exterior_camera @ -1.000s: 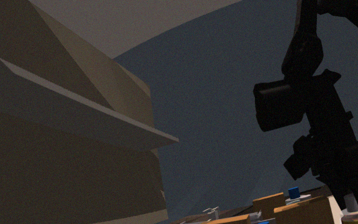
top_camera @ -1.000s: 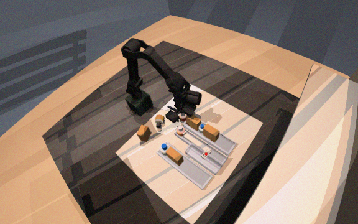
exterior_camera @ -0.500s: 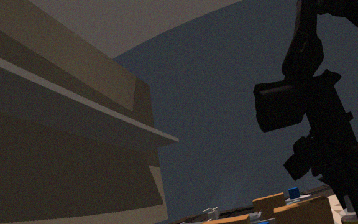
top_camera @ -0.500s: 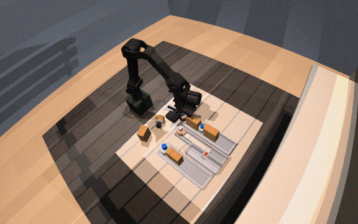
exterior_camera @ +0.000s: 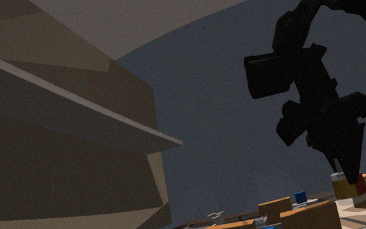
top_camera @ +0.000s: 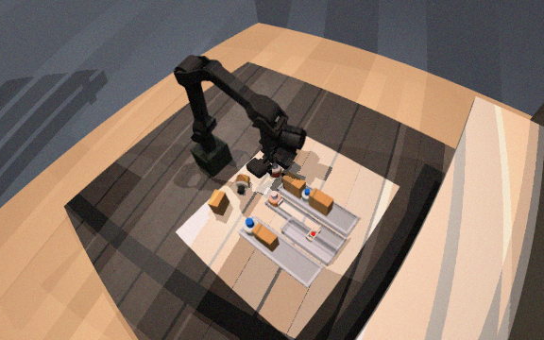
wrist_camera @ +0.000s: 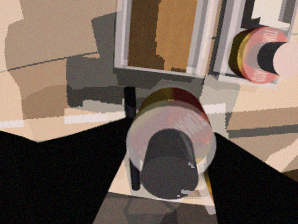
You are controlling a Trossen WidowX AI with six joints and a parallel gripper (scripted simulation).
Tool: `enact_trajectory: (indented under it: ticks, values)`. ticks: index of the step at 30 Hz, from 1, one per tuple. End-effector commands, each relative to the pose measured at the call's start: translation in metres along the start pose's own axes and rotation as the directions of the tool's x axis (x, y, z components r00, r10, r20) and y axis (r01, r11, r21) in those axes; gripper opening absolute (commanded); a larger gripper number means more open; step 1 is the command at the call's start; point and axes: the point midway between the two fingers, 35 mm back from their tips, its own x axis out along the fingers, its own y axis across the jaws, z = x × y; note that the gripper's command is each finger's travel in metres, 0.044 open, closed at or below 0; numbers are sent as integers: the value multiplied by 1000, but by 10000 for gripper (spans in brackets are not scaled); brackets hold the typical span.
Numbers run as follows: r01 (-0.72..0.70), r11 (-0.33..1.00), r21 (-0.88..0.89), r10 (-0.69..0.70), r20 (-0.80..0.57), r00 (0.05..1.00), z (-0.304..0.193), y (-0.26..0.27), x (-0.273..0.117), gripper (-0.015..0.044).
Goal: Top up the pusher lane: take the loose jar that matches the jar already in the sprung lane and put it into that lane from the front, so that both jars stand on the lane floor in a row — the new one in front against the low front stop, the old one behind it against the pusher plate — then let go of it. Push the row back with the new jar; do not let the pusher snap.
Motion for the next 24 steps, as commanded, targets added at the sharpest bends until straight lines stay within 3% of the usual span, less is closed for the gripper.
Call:
enact_trajectory:
  ticks: [1, 8, 24]
  values:
    - [-15, 1000, -25, 16, 7, 1000, 1, 1, -27, 0]
    - [-23, 999, -40, 24, 7, 1000, 1, 0, -44, 0]
    - [-16, 999, -37, 16, 8, 1000, 3, -68, 9, 0]
